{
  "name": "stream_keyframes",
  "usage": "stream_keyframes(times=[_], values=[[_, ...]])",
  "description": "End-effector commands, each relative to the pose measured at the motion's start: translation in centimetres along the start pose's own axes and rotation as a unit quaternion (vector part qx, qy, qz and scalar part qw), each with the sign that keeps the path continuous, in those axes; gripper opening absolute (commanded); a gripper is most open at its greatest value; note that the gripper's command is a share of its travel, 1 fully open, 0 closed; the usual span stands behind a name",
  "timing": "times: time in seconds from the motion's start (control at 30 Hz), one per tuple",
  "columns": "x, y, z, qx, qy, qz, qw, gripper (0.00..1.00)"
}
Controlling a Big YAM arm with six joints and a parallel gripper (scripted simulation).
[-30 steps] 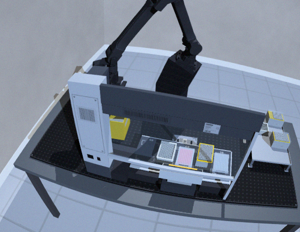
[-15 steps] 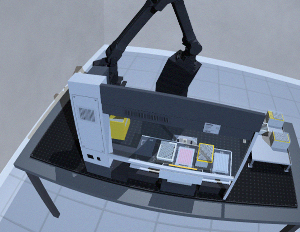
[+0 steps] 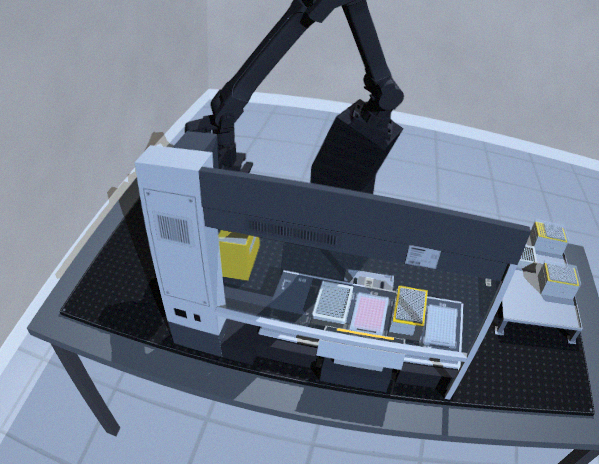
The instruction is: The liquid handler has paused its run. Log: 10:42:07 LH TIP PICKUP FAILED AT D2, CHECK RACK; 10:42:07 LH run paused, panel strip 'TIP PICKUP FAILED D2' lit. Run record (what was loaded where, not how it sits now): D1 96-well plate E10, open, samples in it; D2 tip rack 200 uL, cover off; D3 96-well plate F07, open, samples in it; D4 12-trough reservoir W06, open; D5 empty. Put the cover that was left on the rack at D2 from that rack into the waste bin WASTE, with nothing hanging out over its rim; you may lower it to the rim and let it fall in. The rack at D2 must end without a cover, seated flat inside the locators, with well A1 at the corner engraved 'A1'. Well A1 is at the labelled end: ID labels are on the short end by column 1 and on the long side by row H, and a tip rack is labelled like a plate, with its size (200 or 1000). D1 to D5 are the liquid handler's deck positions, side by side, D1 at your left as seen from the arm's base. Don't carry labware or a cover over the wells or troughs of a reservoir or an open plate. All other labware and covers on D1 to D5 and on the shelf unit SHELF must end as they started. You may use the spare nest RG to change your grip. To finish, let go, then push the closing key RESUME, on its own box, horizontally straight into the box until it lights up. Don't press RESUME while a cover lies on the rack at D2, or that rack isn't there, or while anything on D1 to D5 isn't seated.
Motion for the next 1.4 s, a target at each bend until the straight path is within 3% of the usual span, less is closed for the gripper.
stream_keyframes(times=[0.0,0.33,0.4,1.37], values=[[0.8,-1.1,-0.6,0.005,-0.006,0.012,1.0,1.0],[0.9,4.3,-3.4,-0.03,-0.009,0.014,0.999,1.0],[0.9,4.3,-3.4,-0.03,-0.009,0.014,0.999,1.0],[0.6,16.6,-9.3,-0.03,-0.011,0.01,0.999,1.0]])
Point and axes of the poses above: the point where the finger pads meet when closed, its own x axis back along the fingers, its own y axis across the jaws, z = x × y, the point moved 1 cm from there along x, back along the fingers, and after that the axes turned 6 degrees about x, right-handed, at the moved point
